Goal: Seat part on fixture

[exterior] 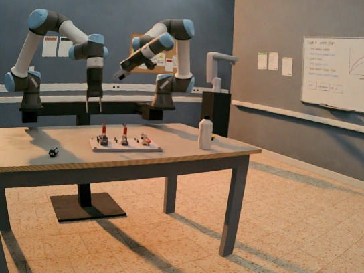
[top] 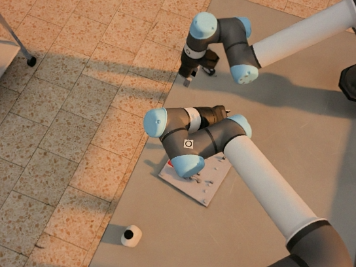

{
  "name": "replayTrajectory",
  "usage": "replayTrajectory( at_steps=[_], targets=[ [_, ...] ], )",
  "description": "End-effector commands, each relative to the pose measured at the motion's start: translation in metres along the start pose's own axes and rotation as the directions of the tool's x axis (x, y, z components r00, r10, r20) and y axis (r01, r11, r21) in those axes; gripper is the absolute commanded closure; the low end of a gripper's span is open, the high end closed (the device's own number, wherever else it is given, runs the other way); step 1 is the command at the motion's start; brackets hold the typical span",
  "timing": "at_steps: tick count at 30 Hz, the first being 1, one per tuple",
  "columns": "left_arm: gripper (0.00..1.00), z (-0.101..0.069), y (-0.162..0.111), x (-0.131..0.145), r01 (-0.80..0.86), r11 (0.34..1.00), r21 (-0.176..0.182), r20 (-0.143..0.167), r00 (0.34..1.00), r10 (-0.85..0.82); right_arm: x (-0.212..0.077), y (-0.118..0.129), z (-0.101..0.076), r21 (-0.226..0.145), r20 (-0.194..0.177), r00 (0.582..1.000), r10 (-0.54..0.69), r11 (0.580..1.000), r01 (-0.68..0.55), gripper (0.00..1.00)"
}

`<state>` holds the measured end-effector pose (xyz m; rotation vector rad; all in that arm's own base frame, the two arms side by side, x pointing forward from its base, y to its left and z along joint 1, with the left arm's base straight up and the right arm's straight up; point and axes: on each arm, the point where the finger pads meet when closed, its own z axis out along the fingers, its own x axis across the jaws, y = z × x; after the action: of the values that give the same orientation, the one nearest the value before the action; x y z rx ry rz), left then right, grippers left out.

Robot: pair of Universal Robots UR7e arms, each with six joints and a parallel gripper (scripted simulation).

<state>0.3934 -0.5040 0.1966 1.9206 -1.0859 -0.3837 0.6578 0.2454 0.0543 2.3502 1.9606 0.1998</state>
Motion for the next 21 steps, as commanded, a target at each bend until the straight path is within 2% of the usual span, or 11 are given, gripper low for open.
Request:
replayTrajectory(
  at_steps=[1,7,9,16,21],
  targets=[
    [0.00,-0.001,0.001,0.000,-0.002,1.000,0.000,-0.001,1.000,0.002,-0.047,0.016,-0.010,0.001,0.010,0.999,0.051,0.999,-0.051,0.00],
    [0.00,-0.001,0.001,0.000,-0.002,1.000,0.000,-0.001,1.000,0.002,-0.109,0.032,-0.021,0.003,0.025,0.993,0.118,0.993,-0.118,0.00],
    [0.00,-0.001,0.001,0.000,-0.002,1.000,0.000,-0.001,1.000,0.002,-0.109,0.032,-0.021,0.003,0.025,0.993,0.118,0.993,-0.118,0.00],
    [0.00,-0.001,0.001,0.000,-0.002,1.000,0.000,-0.001,1.000,0.002,-0.204,0.044,-0.040,0.004,0.045,0.974,0.221,0.975,-0.222,0.00],
    [0.00,-0.001,0.001,0.000,-0.002,1.000,0.000,-0.001,1.000,0.002,-0.263,0.041,-0.053,0.005,0.062,0.950,0.308,0.951,-0.308,0.00]
  ],
)
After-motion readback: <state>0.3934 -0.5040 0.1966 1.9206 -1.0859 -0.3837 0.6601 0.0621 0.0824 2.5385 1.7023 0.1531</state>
